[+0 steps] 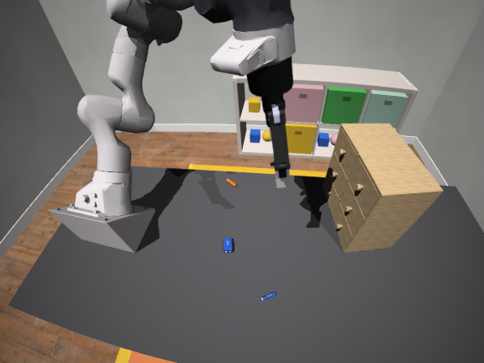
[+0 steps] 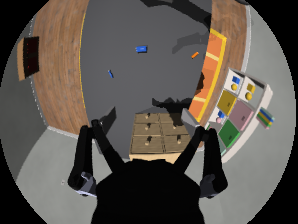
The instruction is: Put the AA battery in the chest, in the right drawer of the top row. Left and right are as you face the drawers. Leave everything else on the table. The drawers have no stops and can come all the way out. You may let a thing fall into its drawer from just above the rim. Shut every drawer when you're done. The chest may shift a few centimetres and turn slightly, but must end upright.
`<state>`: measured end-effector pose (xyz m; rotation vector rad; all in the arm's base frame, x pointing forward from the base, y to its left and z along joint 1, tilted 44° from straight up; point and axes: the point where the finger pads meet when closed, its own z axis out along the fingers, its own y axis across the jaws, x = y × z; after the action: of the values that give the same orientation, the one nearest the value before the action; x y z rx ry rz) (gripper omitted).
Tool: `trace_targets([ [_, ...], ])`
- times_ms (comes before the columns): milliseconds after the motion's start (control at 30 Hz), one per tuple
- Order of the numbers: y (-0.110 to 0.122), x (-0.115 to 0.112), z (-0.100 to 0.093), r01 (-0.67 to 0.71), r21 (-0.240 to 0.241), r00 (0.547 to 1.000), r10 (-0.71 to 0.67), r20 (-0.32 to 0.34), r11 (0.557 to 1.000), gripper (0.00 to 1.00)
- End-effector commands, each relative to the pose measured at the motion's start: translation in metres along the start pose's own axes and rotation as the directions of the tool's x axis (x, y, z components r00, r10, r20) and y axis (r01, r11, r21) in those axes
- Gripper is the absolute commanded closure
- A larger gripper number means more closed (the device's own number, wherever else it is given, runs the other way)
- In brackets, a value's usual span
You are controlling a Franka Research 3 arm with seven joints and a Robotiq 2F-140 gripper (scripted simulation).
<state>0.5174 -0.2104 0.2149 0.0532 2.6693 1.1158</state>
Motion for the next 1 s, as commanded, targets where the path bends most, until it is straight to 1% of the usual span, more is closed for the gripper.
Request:
trace_targets([
  [0, -0.005, -0.012, 0.000, 0.034, 0.020, 0.997, -0.036, 0.068, 0.999, 0.00],
  [133, -0.005, -0.019, 0.008, 0.034, 0.020, 0.987, -0.037, 0.159, 0.999, 0.00],
  [267, -0.005, -0.027, 0.019, 0.034, 0.020, 0.963, -0.038, 0.268, 0.999, 0.00],
  [400, -0.005, -0.036, 0.031, 0.034, 0.020, 0.920, -0.039, 0.391, 0.999, 0.00],
  [500, -0.005, -0.044, 0.041, 0.034, 0.020, 0.870, -0.040, 0.491, 0.999, 0.00],
  [567, -0.005, -0.044, 0.041, 0.034, 0.020, 0.870, -0.040, 0.491, 0.999, 0.00],
  [667, -0.005, -0.052, 0.051, 0.034, 0.020, 0.815, -0.039, 0.577, 0.999, 0.00],
  [767, -0.005, -0.058, 0.059, 0.034, 0.020, 0.759, -0.039, 0.650, 0.999, 0.00],
  [967, -0.005, -0.069, 0.074, 0.034, 0.019, 0.649, -0.037, 0.760, 0.999, 0.00],
])
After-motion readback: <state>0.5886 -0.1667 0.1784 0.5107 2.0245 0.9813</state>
